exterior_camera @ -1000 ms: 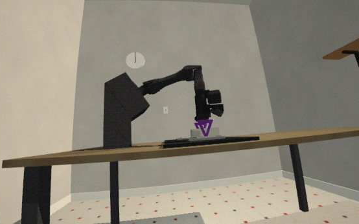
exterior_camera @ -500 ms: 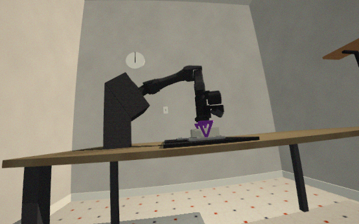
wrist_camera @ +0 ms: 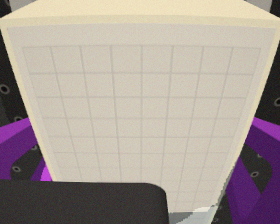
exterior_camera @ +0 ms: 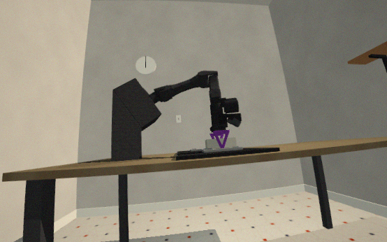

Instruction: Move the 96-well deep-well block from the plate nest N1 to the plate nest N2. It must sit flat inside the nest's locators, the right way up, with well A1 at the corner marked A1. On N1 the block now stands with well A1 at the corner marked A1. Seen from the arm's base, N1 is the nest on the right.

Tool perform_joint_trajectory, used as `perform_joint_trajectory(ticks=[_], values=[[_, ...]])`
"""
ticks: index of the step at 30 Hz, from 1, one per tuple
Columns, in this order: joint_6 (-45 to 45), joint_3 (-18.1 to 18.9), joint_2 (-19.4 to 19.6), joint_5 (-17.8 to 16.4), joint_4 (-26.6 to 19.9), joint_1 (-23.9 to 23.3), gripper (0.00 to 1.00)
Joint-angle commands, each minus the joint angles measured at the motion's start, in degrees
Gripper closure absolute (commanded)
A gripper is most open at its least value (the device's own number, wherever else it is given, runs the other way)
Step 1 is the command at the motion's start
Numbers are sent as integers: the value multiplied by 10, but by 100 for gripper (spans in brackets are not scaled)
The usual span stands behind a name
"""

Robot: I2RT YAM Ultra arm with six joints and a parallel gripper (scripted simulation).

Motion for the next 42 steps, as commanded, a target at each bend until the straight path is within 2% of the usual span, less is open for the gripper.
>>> perform_joint_trajectory(ticks=[1,21,42], values=[[1,1,-3,-2,0,-4,100],[1,1,-3,-2,0,-4,100],[-29,-18,-53,-23,-50,-35,100]])
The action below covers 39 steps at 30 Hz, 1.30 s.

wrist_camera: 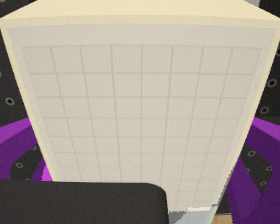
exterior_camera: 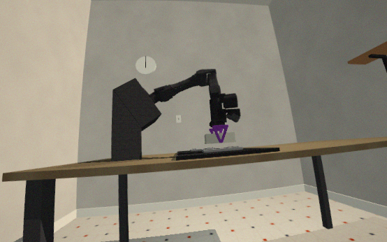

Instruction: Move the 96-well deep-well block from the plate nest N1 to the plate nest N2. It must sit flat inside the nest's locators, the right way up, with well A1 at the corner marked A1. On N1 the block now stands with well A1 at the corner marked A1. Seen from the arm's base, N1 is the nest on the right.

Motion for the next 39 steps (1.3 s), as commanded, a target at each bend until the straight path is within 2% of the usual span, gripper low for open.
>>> perform_joint_trajectory(ticks=[1,39], values=[[-8,0,-13,-7,-11,-17,100],[-72,-9,-87,-44,-119,-77,100]])
